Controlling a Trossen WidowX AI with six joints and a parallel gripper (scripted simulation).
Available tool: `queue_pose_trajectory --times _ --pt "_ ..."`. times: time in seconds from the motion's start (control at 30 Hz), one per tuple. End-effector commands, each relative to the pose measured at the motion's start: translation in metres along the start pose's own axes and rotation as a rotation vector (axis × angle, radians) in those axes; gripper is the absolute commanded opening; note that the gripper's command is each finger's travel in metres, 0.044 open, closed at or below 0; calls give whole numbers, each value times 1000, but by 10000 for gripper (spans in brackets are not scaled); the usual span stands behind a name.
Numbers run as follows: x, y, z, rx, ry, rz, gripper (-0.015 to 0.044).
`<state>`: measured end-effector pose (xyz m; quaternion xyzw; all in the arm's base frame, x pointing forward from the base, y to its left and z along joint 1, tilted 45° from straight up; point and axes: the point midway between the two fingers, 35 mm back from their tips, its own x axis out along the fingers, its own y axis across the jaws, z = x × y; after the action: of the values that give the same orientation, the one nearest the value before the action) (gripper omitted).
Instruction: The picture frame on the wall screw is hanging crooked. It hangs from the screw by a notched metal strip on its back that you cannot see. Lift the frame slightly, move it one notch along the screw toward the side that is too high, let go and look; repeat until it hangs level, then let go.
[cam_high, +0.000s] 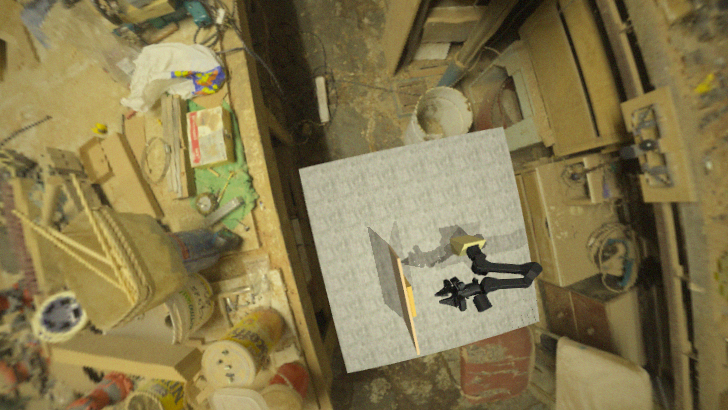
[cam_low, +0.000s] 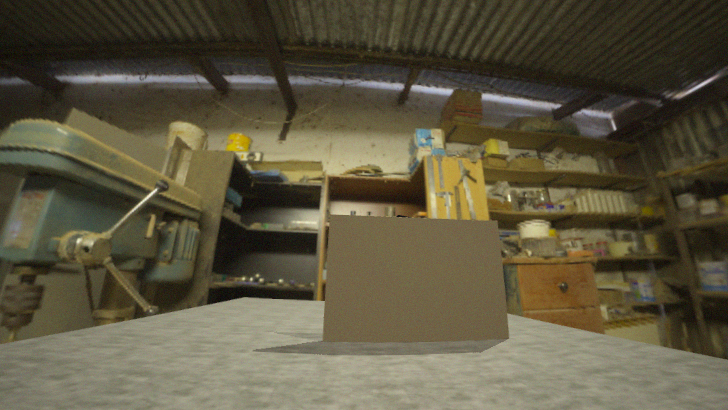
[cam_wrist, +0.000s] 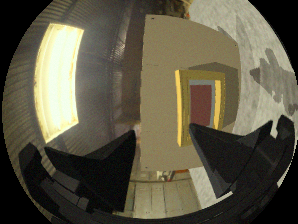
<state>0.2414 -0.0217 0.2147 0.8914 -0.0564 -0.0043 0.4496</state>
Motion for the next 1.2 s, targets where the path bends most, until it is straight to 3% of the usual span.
queue_pose_trajectory --times 0.0,0.3,0.63,1.17 --pt "0 1 0 5 -3 5 260" --pt "1 -4 -1 1 0 1 260" --pt "-3 -56 -19 11 -2 5 260" --pt "-4 -57 -19 12 -3 5 260"
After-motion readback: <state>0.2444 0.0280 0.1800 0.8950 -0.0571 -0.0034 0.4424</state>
